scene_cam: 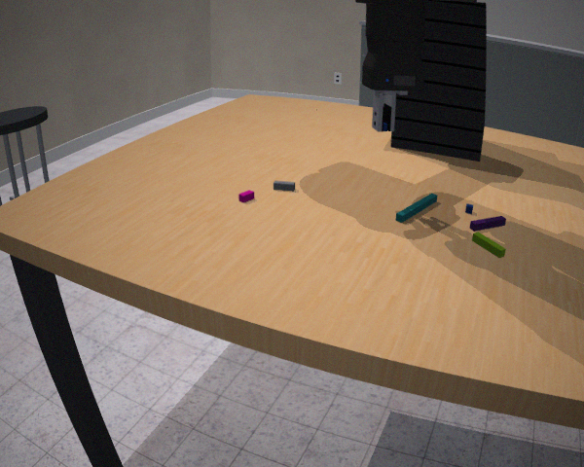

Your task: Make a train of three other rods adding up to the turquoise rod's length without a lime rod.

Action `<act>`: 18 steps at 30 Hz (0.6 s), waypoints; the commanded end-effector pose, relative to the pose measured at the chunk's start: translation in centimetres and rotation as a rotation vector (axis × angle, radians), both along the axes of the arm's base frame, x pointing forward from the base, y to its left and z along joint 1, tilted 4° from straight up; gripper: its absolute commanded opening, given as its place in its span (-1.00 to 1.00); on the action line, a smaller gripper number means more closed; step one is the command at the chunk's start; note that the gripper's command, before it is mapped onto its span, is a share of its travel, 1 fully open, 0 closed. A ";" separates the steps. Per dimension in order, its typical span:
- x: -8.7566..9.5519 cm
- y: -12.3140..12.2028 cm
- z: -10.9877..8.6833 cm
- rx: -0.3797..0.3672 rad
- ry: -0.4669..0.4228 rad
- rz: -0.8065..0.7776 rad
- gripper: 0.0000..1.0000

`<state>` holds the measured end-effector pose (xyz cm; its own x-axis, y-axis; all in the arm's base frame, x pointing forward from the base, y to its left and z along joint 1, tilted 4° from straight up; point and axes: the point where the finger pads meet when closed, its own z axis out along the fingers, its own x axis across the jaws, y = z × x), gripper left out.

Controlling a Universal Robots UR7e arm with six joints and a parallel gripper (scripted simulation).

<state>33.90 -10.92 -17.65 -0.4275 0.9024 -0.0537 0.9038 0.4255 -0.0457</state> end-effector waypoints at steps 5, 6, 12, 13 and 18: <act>0.4 -0.1 -0.3 -0.001 -0.010 0.000 -0.52; 0.5 -0.1 -0.4 -0.002 -0.011 0.000 -0.52; 0.5 -0.3 -1.8 -0.002 -0.012 0.000 -0.52; 0.5 -0.3 -2.2 -0.002 -0.012 0.000 -0.52; 0.5 -0.4 -4.1 -0.002 -0.012 0.000 -0.52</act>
<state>34.23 -11.05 -19.69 -0.4282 0.9019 -0.0568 0.9036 0.4265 -0.0396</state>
